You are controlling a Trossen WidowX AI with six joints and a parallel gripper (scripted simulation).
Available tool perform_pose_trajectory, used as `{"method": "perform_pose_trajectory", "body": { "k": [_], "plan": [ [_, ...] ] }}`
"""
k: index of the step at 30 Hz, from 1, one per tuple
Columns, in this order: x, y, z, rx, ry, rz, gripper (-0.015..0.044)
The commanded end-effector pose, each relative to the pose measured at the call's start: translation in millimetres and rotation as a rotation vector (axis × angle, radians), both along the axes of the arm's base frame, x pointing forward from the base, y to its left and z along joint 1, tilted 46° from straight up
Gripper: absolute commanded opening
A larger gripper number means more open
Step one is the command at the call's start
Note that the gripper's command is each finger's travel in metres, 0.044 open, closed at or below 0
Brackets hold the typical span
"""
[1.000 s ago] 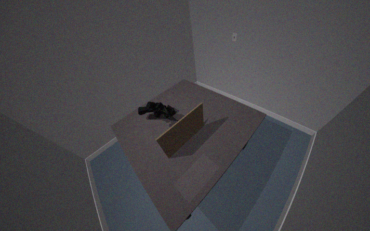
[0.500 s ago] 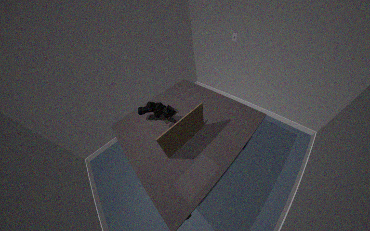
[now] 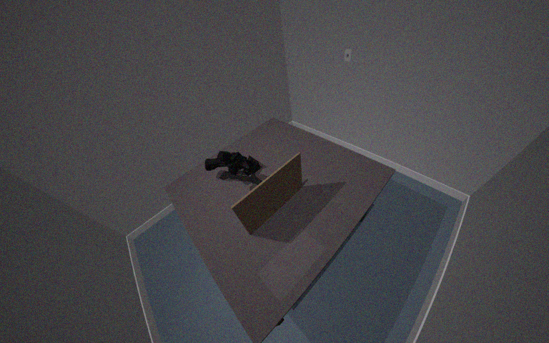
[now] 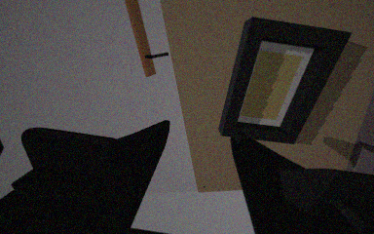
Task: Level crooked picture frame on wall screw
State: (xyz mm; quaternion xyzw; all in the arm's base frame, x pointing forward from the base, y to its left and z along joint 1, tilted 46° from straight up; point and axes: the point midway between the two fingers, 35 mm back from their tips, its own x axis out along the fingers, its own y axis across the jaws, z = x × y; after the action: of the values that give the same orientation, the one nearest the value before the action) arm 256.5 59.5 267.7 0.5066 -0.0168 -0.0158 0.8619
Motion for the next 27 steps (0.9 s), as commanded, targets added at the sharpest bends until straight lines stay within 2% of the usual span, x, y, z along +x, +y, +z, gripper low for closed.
{"method": "perform_pose_trajectory", "body": {
  "k": [1, 27],
  "plan": [
    [0.1, -0.4, -0.5, 0.003, 0.001, -0.003, 0.026],
    [0.5, -10.2, -6.0, 0.001, -0.002, -0.001, 0.026]
  ]
}}
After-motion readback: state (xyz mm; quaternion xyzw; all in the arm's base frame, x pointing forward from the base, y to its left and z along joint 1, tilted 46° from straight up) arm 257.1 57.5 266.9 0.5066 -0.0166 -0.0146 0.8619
